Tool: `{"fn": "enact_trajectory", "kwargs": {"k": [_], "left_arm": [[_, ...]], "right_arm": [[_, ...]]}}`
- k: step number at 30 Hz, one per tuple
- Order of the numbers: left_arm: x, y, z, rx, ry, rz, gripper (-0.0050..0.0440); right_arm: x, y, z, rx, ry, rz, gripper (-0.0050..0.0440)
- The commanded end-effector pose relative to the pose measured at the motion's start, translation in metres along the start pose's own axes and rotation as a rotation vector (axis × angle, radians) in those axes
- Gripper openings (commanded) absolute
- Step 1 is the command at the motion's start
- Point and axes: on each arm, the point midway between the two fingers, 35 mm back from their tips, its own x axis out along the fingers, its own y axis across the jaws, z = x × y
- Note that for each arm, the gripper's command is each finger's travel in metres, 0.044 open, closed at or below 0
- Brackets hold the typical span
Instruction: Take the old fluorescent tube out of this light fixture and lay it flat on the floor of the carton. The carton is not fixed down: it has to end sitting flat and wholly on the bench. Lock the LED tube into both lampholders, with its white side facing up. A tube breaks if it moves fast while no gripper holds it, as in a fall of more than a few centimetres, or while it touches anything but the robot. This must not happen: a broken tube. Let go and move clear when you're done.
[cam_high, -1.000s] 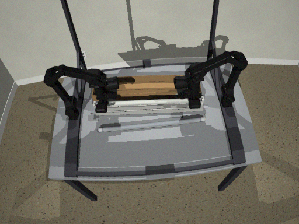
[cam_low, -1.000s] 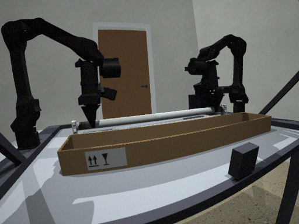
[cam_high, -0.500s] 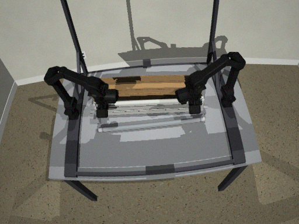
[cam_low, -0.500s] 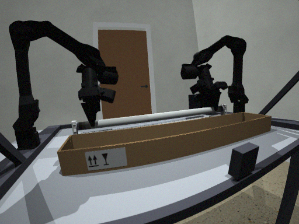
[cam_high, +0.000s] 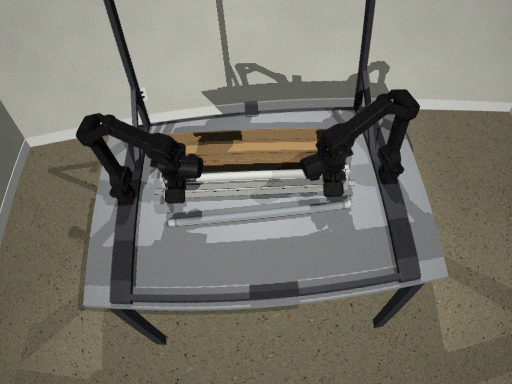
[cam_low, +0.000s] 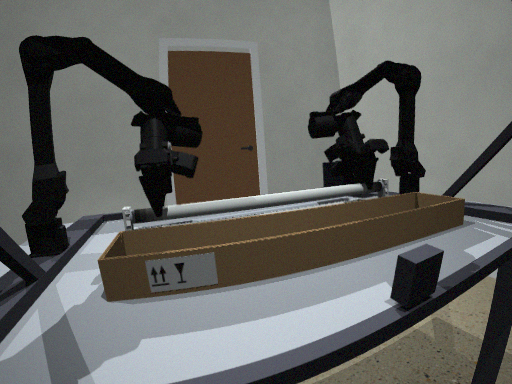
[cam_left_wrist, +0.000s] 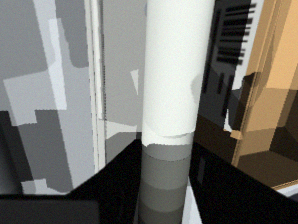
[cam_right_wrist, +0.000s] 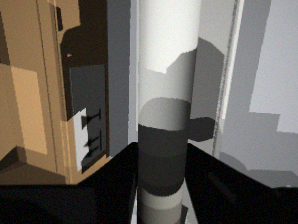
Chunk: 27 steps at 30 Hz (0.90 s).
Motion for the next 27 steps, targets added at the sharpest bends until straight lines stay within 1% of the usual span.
{"fn": "enact_trajectory", "kwargs": {"k": [1,3,4,5,7,8,12,14,18,20,27], "left_arm": [[-0.006,-0.001,0.005,0.011,-0.022,0.000,0.0109],[-0.006,-0.001,0.005,0.011,-0.022,0.000,0.0157],[-0.006,-0.001,0.005,0.011,-0.022,0.000,0.0170],[-0.006,-0.001,0.005,0.011,-0.022,0.000,0.0170],[-0.008,-0.001,0.005,0.011,-0.022,0.000,0.0218],[-0.012,-0.001,0.006,0.011,-0.022,-0.002,0.0230],[-0.045,-0.001,0.006,0.019,-0.038,0.010,0.0230],[-0.045,-0.001,0.006,0.019,-0.038,0.010,0.0230],[-0.067,0.000,0.004,0.015,-0.029,0.010,0.0230],[-0.069,0.000,0.004,0.015,-0.029,0.010,0.0230],[-0.068,-0.001,0.004,0.016,-0.025,0.006,0.0230]], "right_arm": [[-0.004,0.001,0.003,-0.006,-0.017,0.004,0.0108],[-0.004,0.001,0.003,-0.006,-0.017,0.004,0.0156],[-0.004,0.001,0.003,-0.006,-0.017,0.004,0.0170],[-0.004,0.001,0.003,-0.006,-0.017,0.004,0.0170],[-0.006,0.001,0.003,-0.006,-0.017,0.004,0.0218],[-0.011,0.001,0.004,-0.010,-0.025,0.003,0.0230],[-0.039,0.000,0.005,-0.014,-0.034,-0.004,0.0230],[-0.039,0.000,0.005,-0.014,-0.034,-0.004,0.0230],[-0.063,0.000,0.004,-0.011,-0.026,-0.003,0.0230],[-0.069,0.000,0.004,-0.011,-0.026,-0.001,0.0230],[-0.069,0.000,0.004,-0.012,-0.026,0.000,0.0230]]}}
